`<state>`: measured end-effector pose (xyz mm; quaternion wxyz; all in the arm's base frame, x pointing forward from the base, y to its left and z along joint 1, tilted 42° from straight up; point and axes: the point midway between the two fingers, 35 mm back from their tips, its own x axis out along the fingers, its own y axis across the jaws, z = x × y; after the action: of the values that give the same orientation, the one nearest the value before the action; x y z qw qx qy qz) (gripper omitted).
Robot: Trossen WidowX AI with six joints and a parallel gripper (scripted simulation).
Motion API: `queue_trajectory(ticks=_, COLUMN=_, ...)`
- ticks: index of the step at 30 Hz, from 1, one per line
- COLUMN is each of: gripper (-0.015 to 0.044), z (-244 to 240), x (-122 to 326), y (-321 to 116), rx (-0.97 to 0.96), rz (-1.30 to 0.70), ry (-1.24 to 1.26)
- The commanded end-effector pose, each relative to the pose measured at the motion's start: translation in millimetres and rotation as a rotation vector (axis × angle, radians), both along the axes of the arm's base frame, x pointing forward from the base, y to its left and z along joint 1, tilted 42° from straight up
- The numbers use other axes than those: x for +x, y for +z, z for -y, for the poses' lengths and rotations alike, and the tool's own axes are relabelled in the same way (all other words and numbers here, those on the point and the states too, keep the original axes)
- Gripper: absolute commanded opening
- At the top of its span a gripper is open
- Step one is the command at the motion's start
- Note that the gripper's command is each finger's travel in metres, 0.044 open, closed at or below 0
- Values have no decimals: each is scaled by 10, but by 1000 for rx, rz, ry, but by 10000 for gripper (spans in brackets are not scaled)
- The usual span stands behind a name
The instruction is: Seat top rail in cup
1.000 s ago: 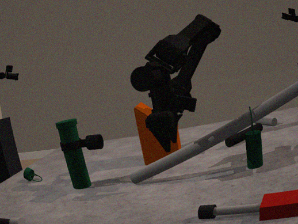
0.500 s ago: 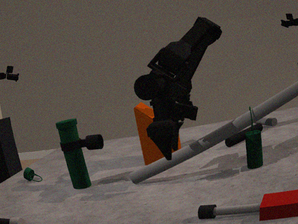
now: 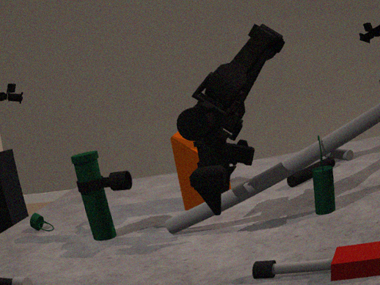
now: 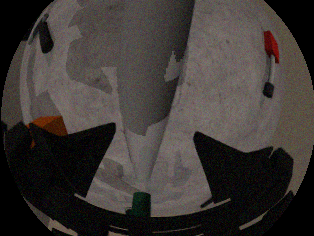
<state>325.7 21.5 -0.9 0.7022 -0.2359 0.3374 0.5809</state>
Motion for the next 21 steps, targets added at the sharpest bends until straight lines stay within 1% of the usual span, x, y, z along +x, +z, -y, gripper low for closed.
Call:
queue_trajectory(ticks=1, gripper=440, z=-60, x=-7, y=-53, rx=5, rz=-4, ry=1)
queue_trajectory(ticks=8, gripper=440, z=-122, x=-7, y=-115, rx=7, rz=-4, ry=1)
queue_trajectory(ticks=16, gripper=230, z=-122, x=-7, y=-115, rx=7, rz=-4, ry=1)
queue_trajectory(ticks=21, gripper=197, z=-122, x=-7, y=-115, rx=7, rz=-4, ry=1)
